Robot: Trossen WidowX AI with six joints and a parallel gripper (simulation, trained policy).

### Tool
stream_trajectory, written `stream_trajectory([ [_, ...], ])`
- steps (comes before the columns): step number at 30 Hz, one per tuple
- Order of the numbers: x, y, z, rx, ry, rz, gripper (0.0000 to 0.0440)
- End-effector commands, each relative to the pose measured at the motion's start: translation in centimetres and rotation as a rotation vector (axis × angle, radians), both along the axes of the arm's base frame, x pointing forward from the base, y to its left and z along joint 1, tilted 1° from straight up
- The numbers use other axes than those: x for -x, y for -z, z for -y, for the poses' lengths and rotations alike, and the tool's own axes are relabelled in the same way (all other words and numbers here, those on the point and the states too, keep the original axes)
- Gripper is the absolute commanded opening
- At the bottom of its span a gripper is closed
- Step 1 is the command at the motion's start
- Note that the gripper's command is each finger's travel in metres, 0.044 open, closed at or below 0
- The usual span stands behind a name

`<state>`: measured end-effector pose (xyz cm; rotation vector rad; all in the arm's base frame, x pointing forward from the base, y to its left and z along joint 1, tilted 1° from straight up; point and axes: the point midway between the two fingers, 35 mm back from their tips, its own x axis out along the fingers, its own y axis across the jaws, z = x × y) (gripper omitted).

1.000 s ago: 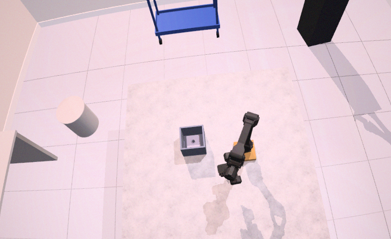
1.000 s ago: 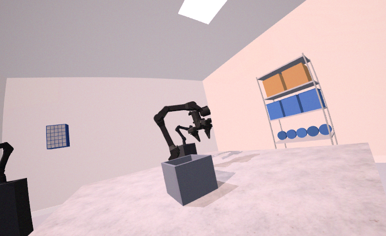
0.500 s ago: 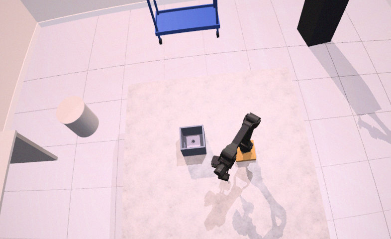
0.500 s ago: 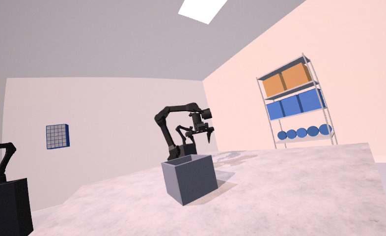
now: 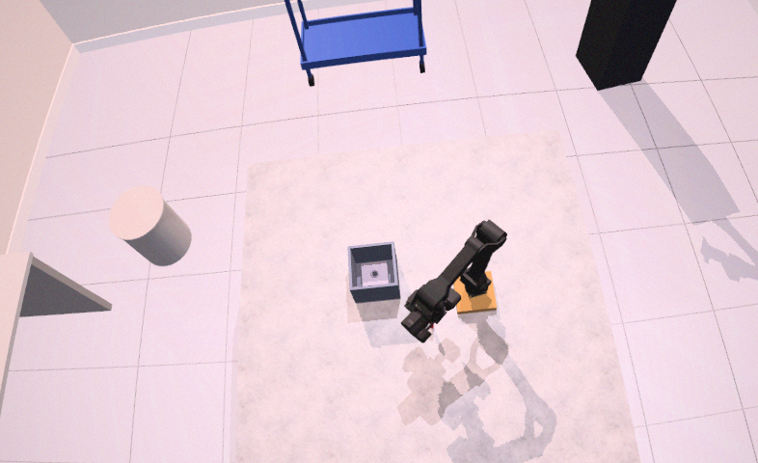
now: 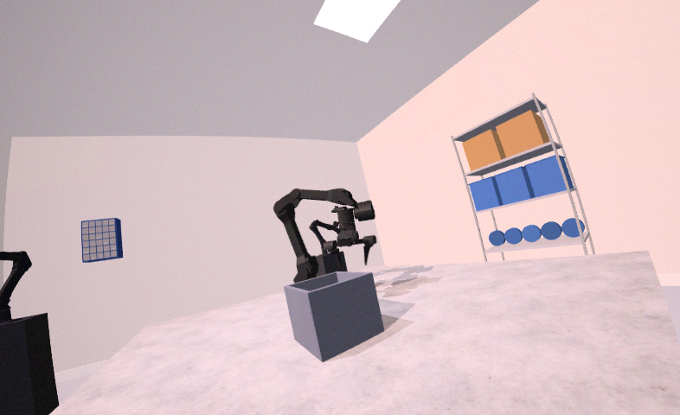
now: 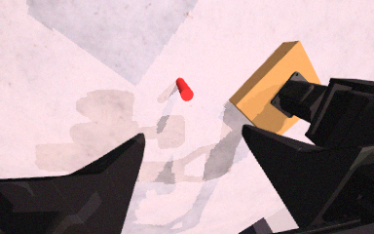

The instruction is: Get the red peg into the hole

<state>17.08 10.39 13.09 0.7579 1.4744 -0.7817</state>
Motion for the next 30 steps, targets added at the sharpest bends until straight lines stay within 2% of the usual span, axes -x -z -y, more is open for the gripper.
stream_trajectory([
  [1, 0.0, 1.4, 0.3, -0.012, 0.07, -0.023, 0.044],
  [14, 0.0, 6.3, 1.4, -0.03, 0.215, -0.058, 0.0439],
  [19, -0.2, 7.7, 1.7, -0.029, 0.255, -0.054, 0.0418],
  [21, -0.4, 8.1, 1.7, -0.034, 0.264, -0.05, 0.0382],
  [30, -1.1, 9.1, 1.8, -0.047, 0.269, -0.051, 0.0159],
])
